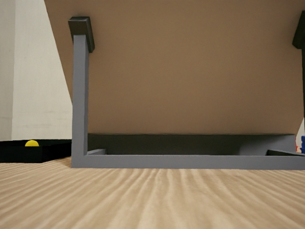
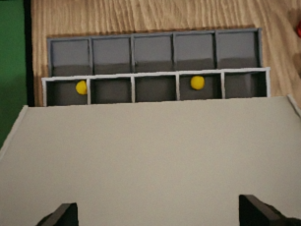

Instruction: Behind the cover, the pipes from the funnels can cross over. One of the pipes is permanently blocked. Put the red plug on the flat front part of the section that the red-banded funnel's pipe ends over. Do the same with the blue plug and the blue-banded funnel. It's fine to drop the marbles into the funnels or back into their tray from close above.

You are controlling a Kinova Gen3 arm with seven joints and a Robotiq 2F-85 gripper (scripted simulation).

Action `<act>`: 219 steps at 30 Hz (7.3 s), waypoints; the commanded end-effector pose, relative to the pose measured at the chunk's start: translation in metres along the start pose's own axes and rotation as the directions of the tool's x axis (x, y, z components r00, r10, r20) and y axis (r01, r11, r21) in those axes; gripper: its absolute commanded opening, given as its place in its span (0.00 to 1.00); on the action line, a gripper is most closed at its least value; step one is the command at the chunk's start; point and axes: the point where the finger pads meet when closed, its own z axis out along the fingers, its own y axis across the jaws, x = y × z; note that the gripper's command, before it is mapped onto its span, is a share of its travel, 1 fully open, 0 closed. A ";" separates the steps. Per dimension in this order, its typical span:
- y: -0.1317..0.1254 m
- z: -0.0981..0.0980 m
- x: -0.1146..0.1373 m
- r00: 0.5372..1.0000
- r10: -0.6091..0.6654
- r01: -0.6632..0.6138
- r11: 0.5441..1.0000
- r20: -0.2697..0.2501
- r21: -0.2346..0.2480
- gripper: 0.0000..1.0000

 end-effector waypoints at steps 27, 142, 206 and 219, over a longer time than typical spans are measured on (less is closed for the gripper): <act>0.004 0.086 0.128 0.999 0.008 -0.007 1.000 0.037 -0.023 1.00; -0.120 0.171 0.134 0.999 0.009 -0.008 1.000 0.036 -0.023 0.50; -0.303 0.340 0.032 0.999 0.006 -0.005 1.000 0.039 -0.022 0.50; -0.303 0.341 0.033 0.999 0.007 -0.006 1.000 0.038 -0.021 0.50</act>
